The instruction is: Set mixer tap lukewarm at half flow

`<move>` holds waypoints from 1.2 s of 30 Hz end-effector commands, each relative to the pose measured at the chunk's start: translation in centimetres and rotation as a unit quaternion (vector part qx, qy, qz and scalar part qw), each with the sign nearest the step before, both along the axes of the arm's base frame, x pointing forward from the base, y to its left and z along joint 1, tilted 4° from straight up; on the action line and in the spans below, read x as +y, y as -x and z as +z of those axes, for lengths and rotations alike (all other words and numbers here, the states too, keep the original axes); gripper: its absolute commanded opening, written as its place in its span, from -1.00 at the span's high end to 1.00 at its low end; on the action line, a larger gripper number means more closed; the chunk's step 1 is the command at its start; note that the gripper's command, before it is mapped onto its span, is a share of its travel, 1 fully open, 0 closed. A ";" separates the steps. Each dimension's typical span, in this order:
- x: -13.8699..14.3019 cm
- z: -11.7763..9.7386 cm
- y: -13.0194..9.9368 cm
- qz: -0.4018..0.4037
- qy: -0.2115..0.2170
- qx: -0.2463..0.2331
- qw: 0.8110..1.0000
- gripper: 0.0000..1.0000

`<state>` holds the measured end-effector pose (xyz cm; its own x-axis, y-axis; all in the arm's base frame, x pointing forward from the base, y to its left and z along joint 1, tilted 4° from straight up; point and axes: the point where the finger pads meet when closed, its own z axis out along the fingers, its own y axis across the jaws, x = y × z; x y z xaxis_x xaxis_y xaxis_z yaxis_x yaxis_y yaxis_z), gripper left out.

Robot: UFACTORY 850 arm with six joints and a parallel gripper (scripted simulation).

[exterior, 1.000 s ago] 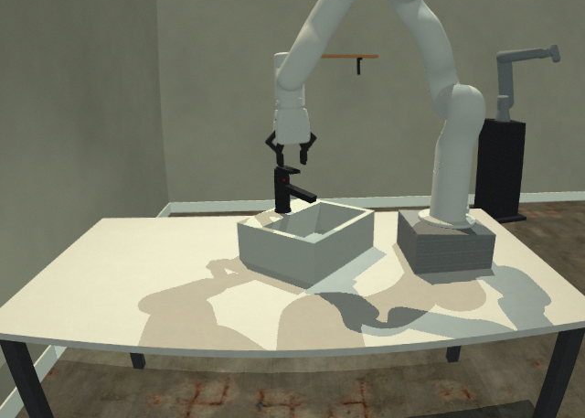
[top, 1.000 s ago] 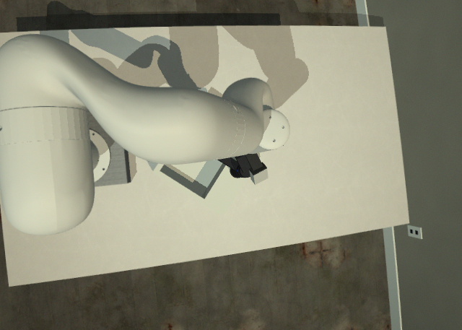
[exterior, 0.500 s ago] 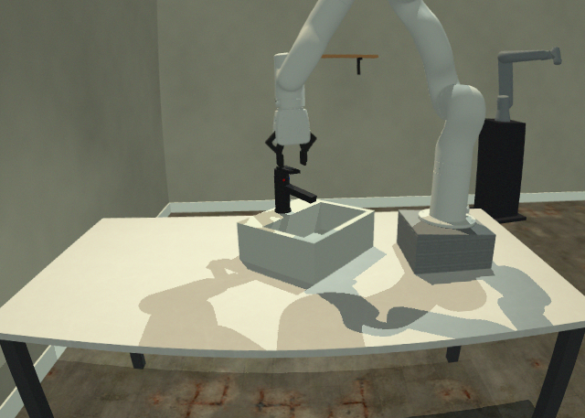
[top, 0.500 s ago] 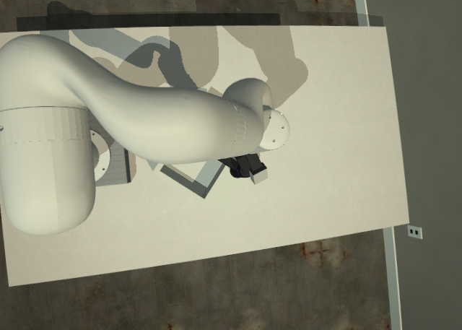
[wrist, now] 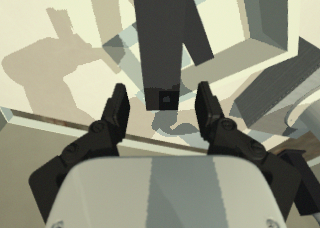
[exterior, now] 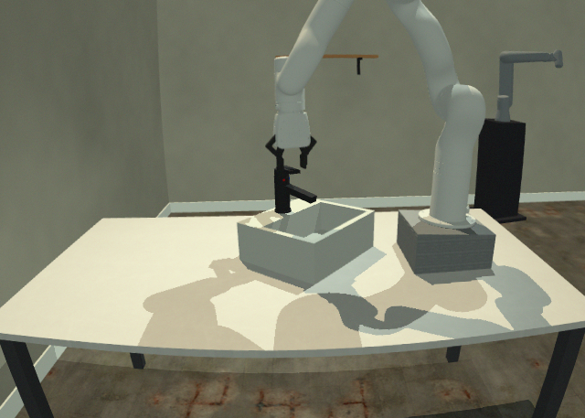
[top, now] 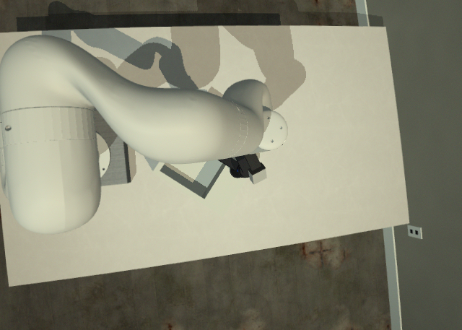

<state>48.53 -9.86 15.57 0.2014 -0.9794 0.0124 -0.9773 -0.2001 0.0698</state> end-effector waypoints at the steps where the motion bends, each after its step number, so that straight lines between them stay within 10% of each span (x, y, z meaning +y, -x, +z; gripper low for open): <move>1: 0.0 -0.3 -0.1 0.000 0.000 -0.001 1.000 -0.43; 36: -0.1 -2.5 0.1 0.000 0.000 -0.001 1.000 -0.43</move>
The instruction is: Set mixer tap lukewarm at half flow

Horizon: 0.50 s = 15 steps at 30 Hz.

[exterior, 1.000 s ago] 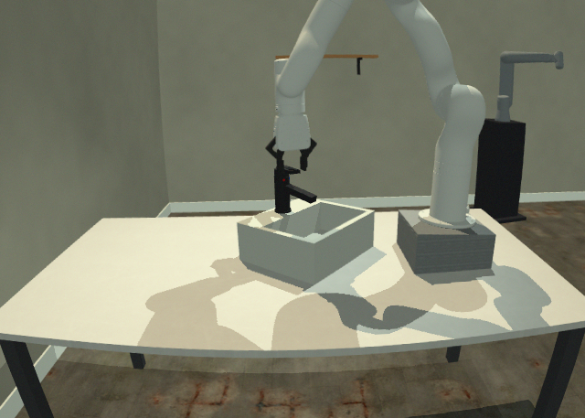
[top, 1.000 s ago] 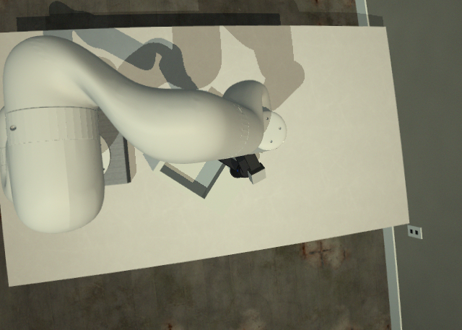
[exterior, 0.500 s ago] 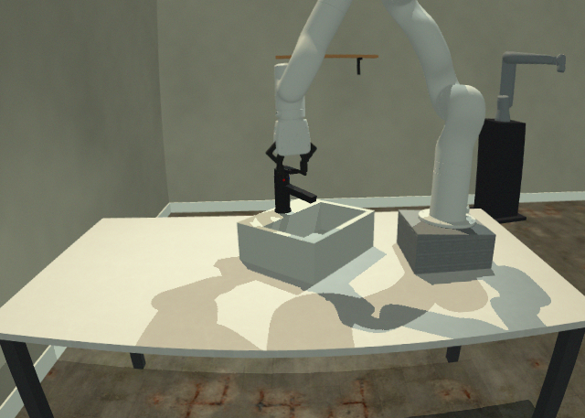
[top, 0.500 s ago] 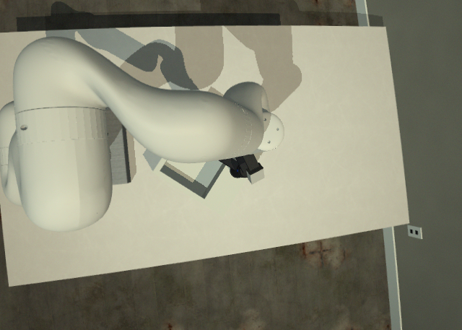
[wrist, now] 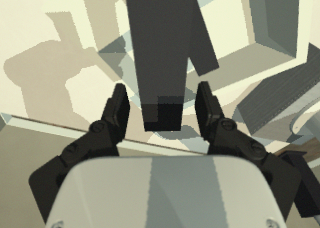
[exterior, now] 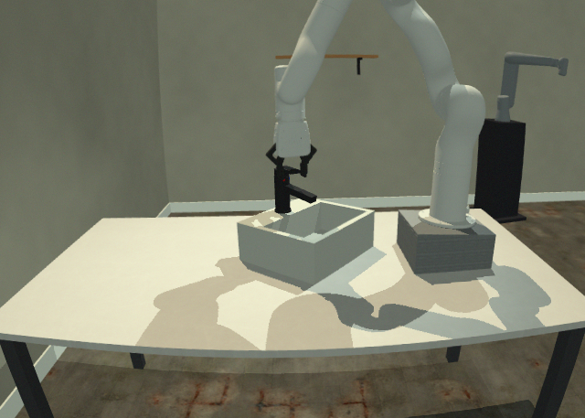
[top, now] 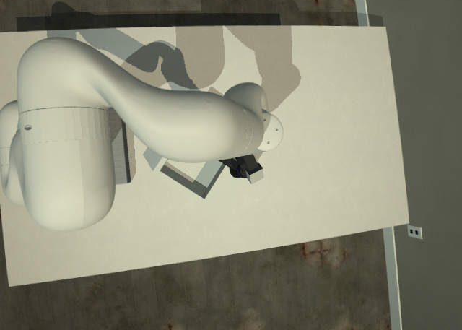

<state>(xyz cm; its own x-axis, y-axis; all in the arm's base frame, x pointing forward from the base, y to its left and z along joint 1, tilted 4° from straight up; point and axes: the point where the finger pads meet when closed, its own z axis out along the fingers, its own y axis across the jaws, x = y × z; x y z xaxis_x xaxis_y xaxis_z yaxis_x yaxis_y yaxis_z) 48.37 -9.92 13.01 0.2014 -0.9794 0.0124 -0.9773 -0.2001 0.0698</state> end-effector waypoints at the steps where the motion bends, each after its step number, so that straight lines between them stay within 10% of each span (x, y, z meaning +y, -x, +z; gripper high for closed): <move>1: 0.0 0.1 -0.1 0.000 0.000 -0.001 1.000 -0.43; 13: 0.0 0.1 -0.1 0.000 0.000 -0.001 1.000 -0.43; 14: 0.0 0.1 -0.1 0.000 0.000 -0.001 1.000 1.00; 15: 0.0 0.1 -0.1 0.000 0.000 -0.001 1.000 1.00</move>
